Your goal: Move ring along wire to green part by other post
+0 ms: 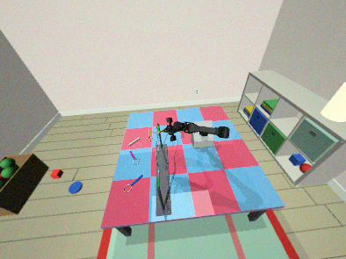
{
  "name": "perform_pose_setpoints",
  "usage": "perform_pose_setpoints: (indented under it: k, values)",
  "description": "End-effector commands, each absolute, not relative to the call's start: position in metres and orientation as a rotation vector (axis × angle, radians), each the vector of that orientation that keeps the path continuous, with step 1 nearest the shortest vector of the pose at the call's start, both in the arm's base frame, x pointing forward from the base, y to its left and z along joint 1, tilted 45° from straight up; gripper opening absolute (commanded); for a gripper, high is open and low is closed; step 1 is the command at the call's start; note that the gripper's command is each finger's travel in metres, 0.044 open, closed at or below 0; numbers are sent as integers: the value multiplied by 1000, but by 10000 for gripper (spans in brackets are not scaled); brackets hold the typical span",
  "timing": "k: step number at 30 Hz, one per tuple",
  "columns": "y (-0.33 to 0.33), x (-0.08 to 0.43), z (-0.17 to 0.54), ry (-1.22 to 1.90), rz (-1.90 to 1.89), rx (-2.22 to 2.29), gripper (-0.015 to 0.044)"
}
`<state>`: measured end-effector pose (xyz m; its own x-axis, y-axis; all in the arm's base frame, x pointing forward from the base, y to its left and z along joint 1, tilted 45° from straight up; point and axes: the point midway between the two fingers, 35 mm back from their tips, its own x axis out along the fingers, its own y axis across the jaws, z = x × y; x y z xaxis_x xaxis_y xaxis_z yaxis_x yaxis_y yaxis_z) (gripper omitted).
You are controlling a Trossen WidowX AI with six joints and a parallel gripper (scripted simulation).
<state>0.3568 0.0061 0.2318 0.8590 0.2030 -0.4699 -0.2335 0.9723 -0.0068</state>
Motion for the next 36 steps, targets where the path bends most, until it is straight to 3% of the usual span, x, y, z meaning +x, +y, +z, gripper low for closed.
perform_pose_setpoints:
  k: [1,36]
  values:
    - [12,356,231,488,253,31,-150]
    - [66,349,256,458,453,856,-150]
